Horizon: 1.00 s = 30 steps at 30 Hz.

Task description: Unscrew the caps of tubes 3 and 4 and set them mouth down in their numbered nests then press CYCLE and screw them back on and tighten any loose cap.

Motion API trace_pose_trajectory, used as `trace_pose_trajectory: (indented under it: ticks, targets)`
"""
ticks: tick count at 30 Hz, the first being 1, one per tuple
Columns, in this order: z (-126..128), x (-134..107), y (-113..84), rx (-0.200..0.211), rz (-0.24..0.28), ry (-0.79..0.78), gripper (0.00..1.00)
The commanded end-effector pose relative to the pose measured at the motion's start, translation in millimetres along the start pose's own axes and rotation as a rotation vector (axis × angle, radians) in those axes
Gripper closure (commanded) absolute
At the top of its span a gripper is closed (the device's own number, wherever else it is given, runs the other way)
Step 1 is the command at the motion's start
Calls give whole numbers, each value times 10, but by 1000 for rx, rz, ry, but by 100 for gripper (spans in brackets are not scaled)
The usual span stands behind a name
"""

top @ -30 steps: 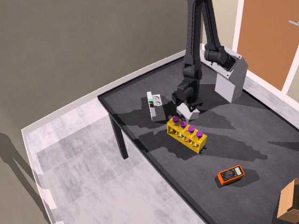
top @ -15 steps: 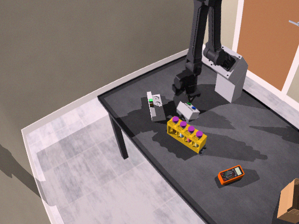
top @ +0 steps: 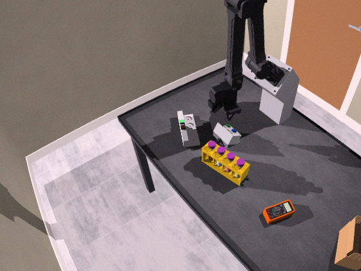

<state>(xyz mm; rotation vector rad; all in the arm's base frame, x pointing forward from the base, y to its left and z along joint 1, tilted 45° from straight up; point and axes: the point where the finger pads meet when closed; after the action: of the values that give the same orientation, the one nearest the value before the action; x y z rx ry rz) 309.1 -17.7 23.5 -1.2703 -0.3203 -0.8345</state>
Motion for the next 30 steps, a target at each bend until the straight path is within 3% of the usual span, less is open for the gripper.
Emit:
trace_pose_trajectory:
  ticks: [1,8,30]
  targets:
    - [17,22,-8,6,-9,-15,100]
    - [53,42,197,11,-11,-22,100]
    - [65,34,151,15,-17,-16,100]
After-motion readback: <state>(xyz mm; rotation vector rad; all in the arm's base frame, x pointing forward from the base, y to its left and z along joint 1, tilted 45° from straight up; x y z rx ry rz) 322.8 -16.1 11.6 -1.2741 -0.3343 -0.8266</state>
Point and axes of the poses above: the point where the finger pads meet when closed, its own y axis out along the fingers, its own z axis across the jaws, x = y × z, and after that the axes turned 14 degrees about y, right-handed
